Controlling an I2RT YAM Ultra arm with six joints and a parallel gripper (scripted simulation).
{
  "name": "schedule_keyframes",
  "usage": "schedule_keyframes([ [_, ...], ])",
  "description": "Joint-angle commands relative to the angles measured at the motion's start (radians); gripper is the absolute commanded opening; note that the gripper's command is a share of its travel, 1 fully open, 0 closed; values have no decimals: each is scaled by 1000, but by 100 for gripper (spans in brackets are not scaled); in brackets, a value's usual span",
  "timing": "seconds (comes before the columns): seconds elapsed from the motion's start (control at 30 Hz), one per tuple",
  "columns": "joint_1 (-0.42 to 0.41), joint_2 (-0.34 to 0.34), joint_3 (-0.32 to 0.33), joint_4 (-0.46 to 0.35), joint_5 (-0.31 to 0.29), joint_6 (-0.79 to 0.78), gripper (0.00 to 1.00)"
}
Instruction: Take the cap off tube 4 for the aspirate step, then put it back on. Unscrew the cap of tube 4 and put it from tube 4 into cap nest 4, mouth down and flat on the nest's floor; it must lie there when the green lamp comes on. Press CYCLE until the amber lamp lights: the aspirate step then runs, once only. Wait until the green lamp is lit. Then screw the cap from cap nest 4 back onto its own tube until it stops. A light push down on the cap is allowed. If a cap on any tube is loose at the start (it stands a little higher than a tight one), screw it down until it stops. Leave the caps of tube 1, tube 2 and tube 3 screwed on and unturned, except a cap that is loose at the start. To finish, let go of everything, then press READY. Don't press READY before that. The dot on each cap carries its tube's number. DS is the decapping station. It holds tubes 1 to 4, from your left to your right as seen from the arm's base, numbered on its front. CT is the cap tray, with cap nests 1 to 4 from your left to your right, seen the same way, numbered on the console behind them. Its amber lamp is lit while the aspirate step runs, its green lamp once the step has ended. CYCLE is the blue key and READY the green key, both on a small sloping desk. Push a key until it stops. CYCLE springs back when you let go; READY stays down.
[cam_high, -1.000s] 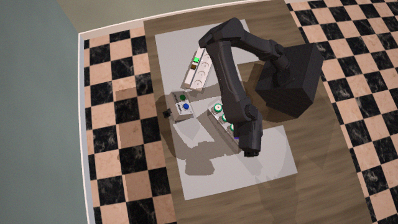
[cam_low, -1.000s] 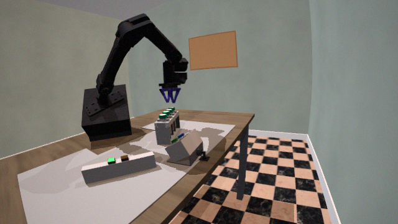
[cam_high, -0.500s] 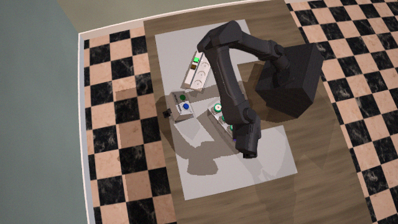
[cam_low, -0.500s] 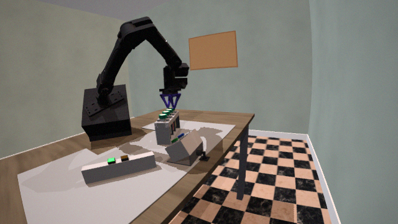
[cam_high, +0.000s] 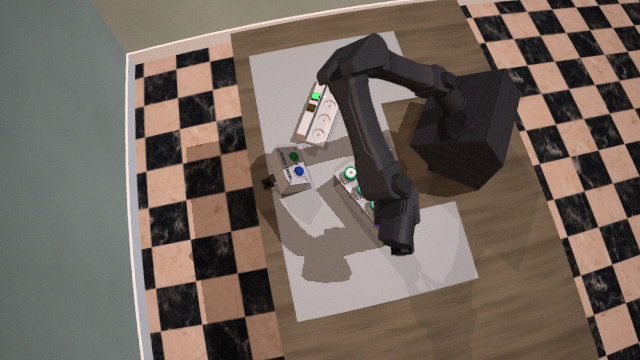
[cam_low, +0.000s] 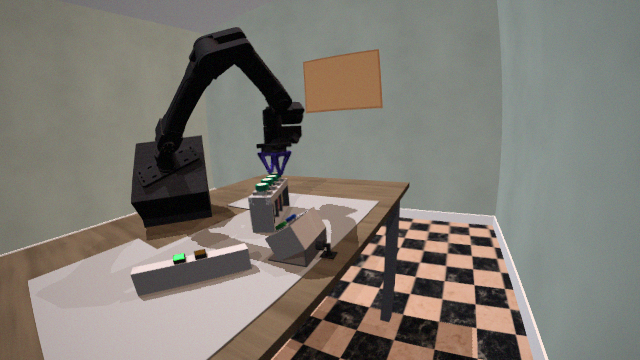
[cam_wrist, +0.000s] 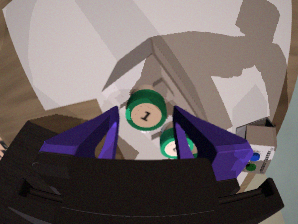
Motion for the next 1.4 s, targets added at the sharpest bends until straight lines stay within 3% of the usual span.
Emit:
schedule_keyframes([
  [0.0,6,-4,0,21,1,-10,49],
  [0.9,-7,-1,-14,52,2,-28,49],
  [0.93,-7,-1,-14,52,2,-28,0],
  [1.37,-7,-1,-15,52,2,-28,0],
])
